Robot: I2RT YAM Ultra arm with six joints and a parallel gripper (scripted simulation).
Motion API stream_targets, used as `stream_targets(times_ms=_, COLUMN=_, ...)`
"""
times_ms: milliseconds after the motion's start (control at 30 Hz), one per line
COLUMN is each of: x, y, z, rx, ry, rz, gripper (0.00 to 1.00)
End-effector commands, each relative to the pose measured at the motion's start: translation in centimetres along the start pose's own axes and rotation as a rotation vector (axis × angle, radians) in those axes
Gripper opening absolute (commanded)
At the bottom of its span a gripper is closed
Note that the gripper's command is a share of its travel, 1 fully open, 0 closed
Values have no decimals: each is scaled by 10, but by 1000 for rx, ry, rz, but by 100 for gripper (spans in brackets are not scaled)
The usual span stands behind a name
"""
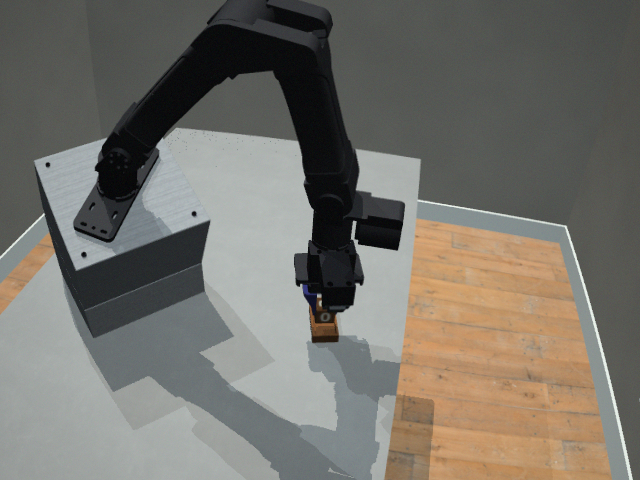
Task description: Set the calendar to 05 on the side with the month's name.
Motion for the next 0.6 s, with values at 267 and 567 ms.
stream_targets(times_ms=267, x=4, y=2, z=5, rx=-7, ry=20, rz=0, gripper=27)
stream_targets(times_ms=567, x=5, y=2, z=11, rx=-7, ry=20, rz=0, gripper=27)
Point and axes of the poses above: the point where the finger pads meet when closed, its own z axis out along the fingers, its own x axis across the jaws, y = z × x, the point moved 9 cm from there along -z, back along the fingers, and after that the axes turned 3 degrees about -z, right-handed, at the moved point
